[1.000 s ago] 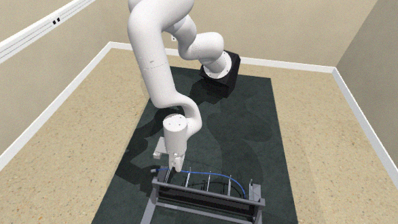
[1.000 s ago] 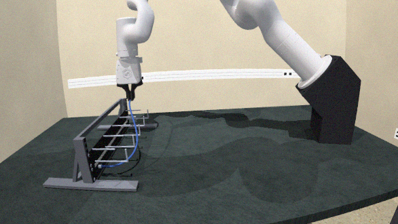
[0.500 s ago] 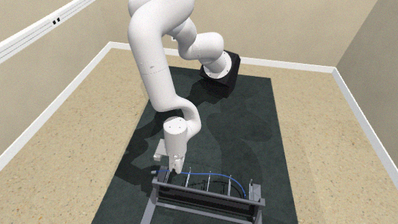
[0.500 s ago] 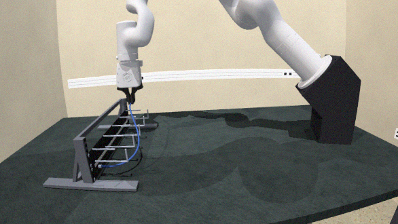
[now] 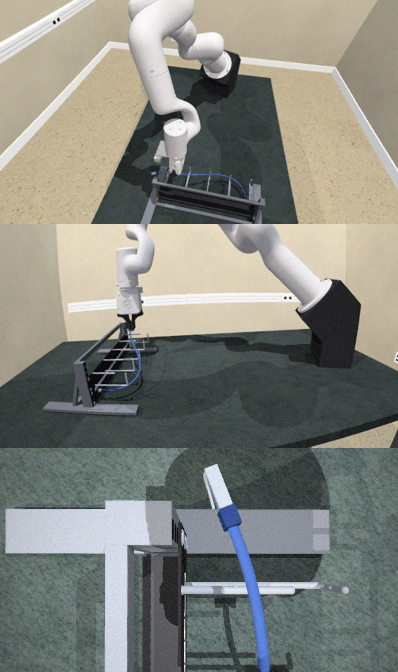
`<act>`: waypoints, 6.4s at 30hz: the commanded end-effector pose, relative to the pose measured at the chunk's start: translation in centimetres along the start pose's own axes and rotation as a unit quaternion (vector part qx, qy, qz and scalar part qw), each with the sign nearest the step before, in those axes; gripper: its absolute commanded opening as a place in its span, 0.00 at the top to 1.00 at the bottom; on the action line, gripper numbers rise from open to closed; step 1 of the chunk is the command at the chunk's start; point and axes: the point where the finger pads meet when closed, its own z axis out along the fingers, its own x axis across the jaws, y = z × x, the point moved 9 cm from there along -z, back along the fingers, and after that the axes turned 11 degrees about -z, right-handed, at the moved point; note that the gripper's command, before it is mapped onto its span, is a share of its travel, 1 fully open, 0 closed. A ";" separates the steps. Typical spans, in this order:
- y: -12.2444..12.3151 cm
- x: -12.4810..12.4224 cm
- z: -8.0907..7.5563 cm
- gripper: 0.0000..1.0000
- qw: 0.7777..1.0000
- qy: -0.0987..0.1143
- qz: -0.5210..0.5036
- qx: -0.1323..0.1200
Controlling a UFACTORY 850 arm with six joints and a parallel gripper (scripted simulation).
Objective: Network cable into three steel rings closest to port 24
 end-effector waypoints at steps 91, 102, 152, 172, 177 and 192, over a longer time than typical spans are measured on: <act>0.7 3.9 1.6 1.00 1.000 -0.001 0.000 0.000; 0.7 3.9 2.6 1.00 1.000 -0.001 0.000 0.000; 0.7 3.9 5.8 1.00 1.000 -0.001 0.000 0.000; 0.6 3.3 5.9 1.00 1.000 -0.001 0.000 0.000; 0.5 2.7 5.9 1.00 1.000 -0.001 0.000 0.000; 0.1 0.7 5.9 1.00 1.000 -0.001 0.000 0.000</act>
